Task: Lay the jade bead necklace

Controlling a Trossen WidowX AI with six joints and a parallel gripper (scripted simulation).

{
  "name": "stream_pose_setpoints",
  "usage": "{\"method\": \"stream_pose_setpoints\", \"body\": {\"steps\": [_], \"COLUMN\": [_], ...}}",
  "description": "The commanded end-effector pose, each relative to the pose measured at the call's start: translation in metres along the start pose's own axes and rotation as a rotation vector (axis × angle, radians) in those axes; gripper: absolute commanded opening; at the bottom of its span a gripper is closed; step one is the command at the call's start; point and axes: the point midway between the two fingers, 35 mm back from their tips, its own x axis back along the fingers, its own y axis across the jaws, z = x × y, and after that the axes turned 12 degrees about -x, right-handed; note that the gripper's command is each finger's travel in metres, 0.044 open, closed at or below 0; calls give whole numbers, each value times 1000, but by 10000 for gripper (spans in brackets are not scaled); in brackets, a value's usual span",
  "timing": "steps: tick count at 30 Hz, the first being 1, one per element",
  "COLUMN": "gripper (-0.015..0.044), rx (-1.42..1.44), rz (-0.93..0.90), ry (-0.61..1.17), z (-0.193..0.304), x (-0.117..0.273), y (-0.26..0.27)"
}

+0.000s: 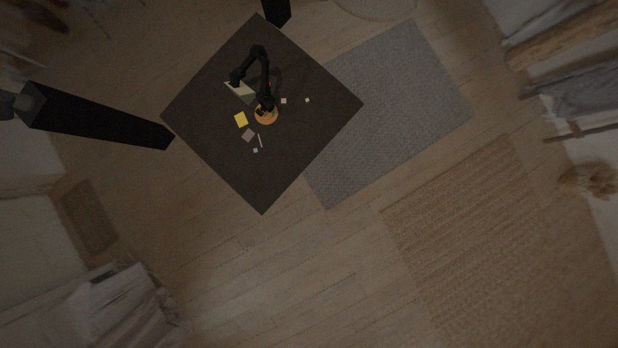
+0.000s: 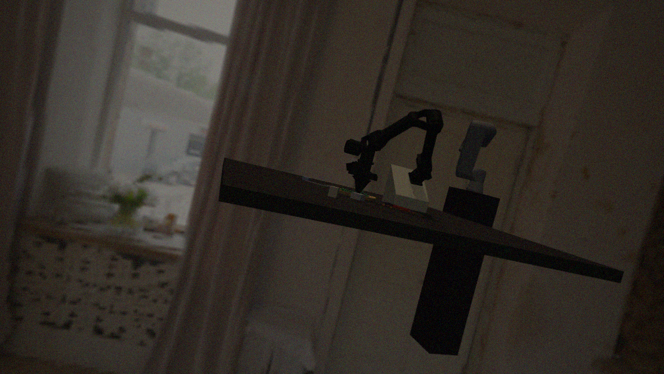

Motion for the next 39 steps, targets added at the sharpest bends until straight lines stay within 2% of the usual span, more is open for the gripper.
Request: {"method": "stream_pose_setpoints", "body": {"steps": [1, 27, 39], "gripper": [0, 0, 0], "rx": [1, -10, -11], "rz": [0, -3, 3], "ry": [-1, 5, 2], "z": [0, 1, -14], "x": [0, 6, 7], "y": [0, -1, -35]}}
